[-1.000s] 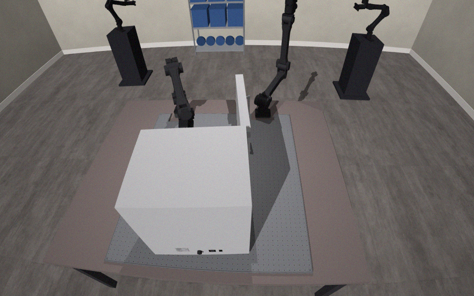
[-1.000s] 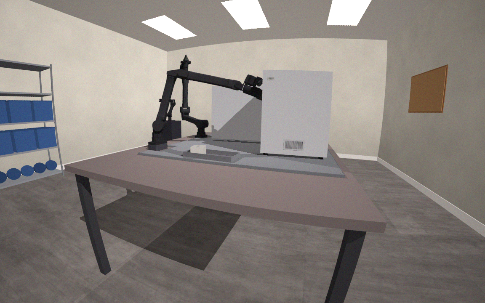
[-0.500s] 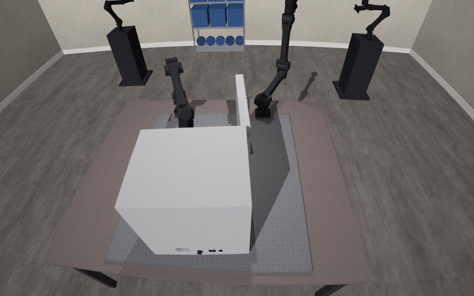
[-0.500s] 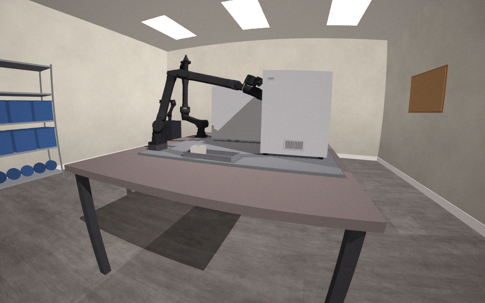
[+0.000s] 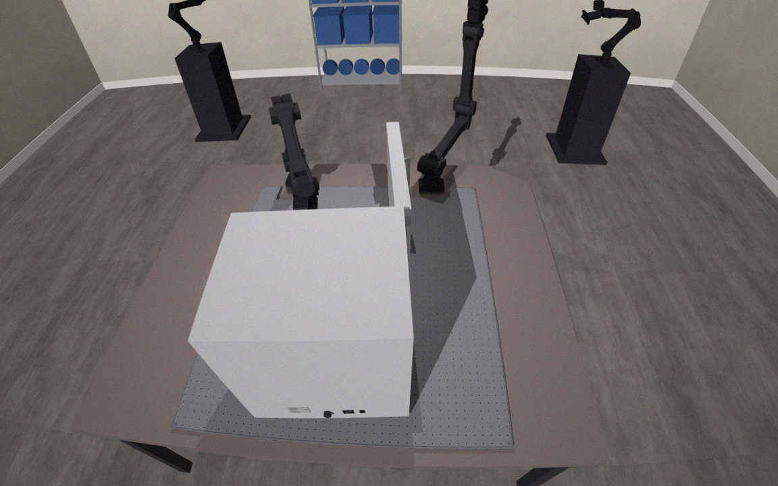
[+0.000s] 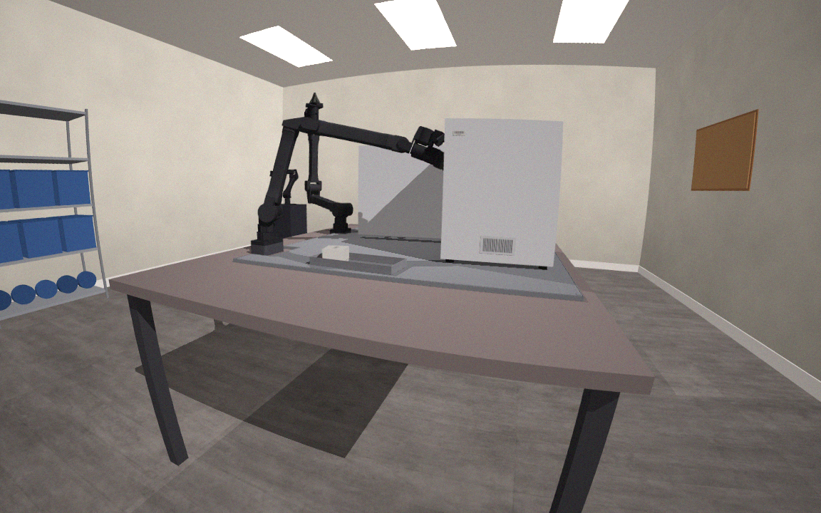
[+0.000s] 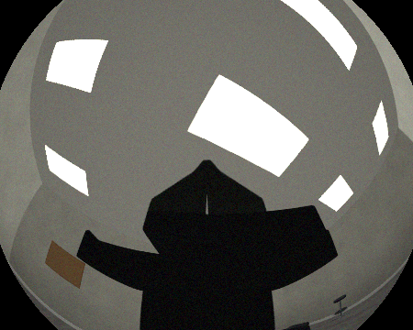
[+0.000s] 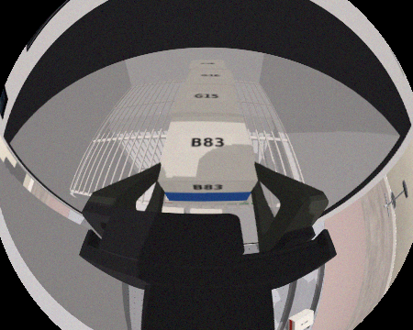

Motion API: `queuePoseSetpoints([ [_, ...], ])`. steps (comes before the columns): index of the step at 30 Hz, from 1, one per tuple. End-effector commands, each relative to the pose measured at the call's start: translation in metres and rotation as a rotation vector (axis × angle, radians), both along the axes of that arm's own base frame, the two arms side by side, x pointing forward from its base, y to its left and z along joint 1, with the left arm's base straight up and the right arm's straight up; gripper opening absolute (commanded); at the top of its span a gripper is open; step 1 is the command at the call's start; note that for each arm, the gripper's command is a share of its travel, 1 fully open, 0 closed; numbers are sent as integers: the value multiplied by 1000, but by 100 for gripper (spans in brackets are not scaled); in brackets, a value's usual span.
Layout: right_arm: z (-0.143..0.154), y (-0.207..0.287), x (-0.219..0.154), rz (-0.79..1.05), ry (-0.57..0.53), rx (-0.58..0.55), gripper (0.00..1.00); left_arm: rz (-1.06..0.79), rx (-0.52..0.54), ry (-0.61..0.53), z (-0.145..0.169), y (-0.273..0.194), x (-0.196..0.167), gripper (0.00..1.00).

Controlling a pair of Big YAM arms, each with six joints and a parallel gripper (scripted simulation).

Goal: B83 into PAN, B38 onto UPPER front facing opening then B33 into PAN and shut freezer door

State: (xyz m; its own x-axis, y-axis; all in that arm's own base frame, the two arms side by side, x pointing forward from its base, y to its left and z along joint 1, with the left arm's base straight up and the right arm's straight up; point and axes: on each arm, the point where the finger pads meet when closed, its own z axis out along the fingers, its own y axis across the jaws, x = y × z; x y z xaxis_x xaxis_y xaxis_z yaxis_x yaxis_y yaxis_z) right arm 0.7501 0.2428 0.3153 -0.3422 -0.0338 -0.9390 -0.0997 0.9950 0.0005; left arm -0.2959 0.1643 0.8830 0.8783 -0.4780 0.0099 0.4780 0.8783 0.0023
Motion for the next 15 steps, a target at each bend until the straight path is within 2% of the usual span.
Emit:
queuePoseSetpoints([
  [1,34,-2,14,-15,-47,19,77,-12,16,33,1,-6,12,0],
  [15,34,-1,14,-17,-46,23,77,-12,16,33,1,-6,12,0],
])
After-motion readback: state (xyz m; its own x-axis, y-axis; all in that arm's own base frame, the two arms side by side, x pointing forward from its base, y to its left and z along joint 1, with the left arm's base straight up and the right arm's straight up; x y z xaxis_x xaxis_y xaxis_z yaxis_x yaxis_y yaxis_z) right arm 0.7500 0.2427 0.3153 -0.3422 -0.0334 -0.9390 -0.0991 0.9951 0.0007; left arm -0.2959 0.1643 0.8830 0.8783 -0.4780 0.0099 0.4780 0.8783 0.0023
